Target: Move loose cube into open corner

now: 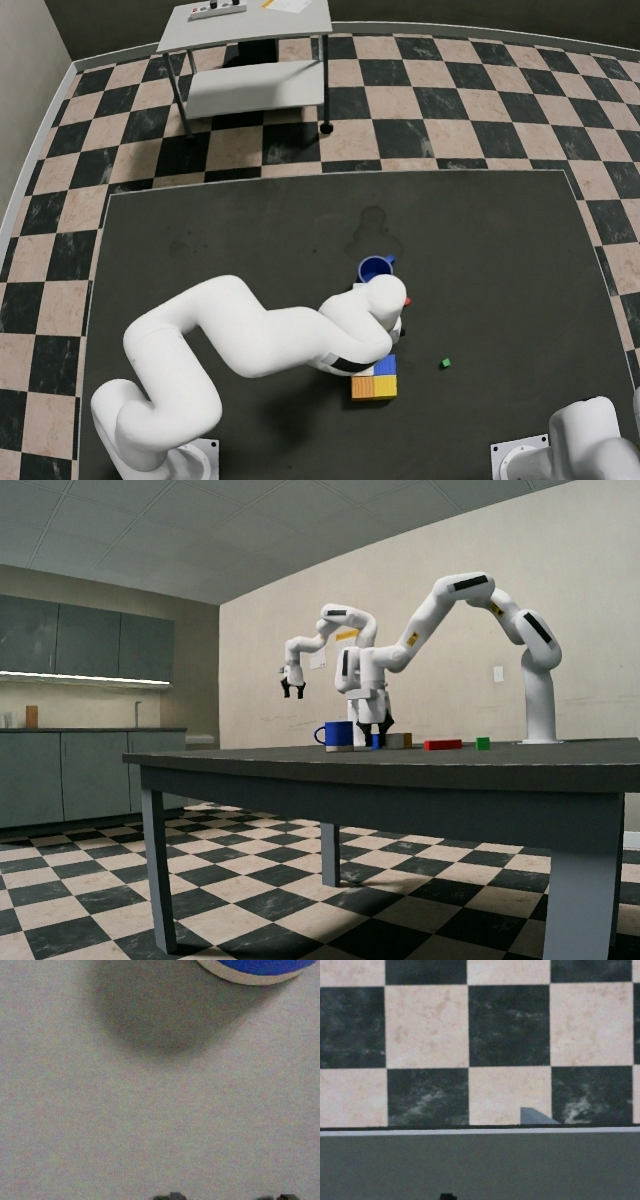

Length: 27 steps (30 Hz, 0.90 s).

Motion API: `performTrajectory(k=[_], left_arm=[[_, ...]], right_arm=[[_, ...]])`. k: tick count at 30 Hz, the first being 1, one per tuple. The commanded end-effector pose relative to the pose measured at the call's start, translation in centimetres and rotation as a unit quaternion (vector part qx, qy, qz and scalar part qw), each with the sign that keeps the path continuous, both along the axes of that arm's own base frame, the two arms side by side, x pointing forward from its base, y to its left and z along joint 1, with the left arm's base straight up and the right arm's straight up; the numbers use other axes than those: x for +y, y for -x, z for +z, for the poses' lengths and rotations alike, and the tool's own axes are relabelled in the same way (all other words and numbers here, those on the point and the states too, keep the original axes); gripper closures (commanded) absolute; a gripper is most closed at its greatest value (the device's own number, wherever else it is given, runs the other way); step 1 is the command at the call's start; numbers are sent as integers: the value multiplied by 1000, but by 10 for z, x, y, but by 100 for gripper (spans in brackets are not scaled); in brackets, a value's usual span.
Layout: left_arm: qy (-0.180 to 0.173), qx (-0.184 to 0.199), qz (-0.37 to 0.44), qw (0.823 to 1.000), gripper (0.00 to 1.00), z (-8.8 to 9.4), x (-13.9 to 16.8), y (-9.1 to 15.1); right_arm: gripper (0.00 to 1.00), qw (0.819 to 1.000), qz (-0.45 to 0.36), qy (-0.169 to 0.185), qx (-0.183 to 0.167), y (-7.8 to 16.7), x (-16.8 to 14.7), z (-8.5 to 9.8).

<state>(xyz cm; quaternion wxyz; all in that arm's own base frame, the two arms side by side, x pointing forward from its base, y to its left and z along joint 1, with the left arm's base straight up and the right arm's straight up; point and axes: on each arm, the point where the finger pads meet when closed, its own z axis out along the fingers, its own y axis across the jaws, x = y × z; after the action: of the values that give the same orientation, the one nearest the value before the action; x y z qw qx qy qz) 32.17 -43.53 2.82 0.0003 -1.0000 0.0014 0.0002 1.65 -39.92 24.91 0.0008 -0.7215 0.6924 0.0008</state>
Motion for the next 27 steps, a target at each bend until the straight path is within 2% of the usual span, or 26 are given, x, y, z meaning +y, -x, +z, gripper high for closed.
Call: performTrajectory(k=[1, 27], left_arm=[[1, -1, 0, 1000, 52, 1, -1, 0], [1, -1, 0, 1000, 52, 1, -1, 8]], right_arm=[[0, 1000, 0, 1, 0, 0, 0, 1], [0, 1000, 0, 1, 0, 0, 0, 1]])
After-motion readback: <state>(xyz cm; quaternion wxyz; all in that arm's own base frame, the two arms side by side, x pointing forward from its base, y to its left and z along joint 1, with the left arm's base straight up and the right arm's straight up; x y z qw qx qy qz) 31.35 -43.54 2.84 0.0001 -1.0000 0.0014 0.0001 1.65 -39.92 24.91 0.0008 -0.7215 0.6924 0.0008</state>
